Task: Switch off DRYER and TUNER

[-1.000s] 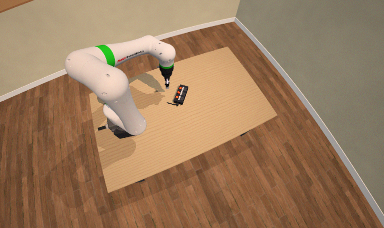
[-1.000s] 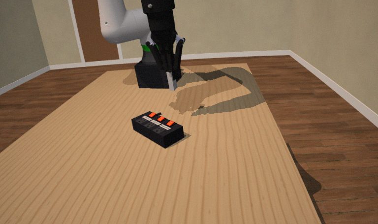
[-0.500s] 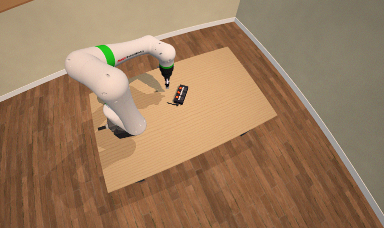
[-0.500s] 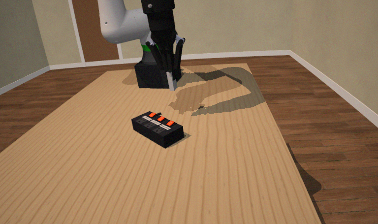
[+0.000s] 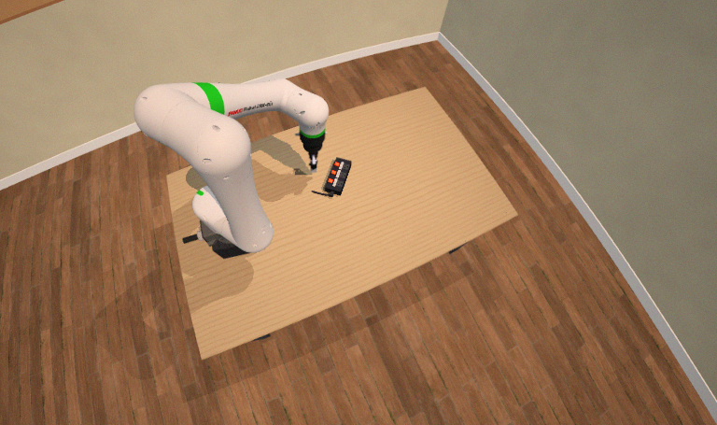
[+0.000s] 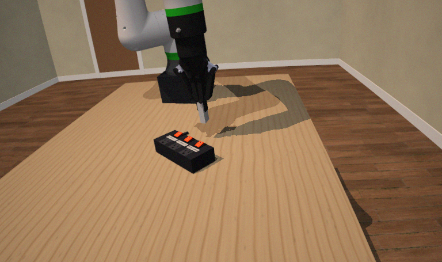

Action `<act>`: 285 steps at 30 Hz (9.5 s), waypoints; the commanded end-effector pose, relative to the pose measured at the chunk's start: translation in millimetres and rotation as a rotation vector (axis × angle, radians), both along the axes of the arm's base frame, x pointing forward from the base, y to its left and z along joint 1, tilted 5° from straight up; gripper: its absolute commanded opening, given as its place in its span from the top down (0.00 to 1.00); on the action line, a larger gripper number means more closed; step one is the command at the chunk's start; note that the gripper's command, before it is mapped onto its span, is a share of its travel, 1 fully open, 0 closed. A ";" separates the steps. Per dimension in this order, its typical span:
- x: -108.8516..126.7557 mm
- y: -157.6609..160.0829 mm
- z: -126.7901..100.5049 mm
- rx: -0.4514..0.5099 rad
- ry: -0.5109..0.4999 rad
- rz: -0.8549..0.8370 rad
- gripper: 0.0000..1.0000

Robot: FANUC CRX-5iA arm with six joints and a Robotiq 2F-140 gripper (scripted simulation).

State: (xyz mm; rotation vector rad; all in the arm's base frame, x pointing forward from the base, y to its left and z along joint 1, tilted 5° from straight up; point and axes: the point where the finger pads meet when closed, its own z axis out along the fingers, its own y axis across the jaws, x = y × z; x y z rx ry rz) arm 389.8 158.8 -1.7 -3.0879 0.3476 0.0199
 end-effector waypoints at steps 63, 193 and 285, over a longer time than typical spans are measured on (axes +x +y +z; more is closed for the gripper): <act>4.4 0.1 -36.4 0.001 -0.003 0.000 1.00; 56.9 -13.8 48.0 -0.152 -0.278 -0.284 0.00; 62.0 -33.3 91.5 -0.008 -0.099 -1.195 0.00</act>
